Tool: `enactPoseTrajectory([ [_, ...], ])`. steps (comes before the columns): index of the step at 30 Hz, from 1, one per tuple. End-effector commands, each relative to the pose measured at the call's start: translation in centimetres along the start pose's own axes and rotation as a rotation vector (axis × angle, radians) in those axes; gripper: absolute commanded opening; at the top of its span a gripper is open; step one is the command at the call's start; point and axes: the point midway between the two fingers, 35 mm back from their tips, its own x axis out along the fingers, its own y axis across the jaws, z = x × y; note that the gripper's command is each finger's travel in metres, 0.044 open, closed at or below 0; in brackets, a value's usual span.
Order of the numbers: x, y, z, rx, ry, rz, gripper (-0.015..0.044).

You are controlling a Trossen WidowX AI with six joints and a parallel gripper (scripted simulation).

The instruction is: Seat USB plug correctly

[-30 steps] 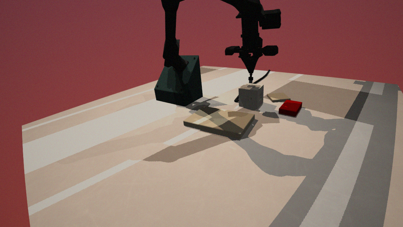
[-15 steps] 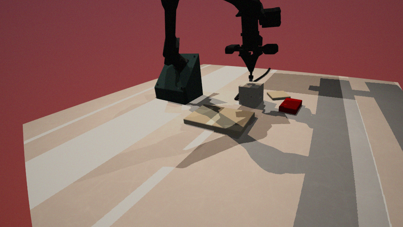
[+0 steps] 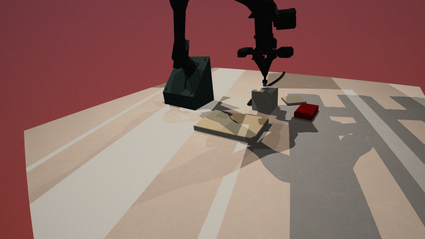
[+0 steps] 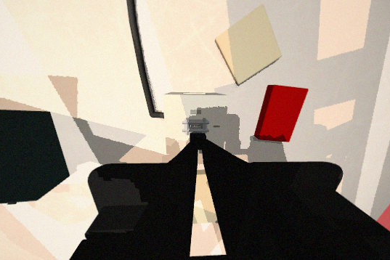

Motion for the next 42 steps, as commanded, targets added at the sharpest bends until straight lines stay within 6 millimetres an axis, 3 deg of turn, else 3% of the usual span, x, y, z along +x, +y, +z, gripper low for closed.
enactPoseTrajectory([
  [1, 0.04, 0.05, 0.07, -0.003, -0.007, 0.001, 0.0],
  [42, 0.55, 0.04, 0.26, -0.007, -0.031, 0.002, 0.0],
])
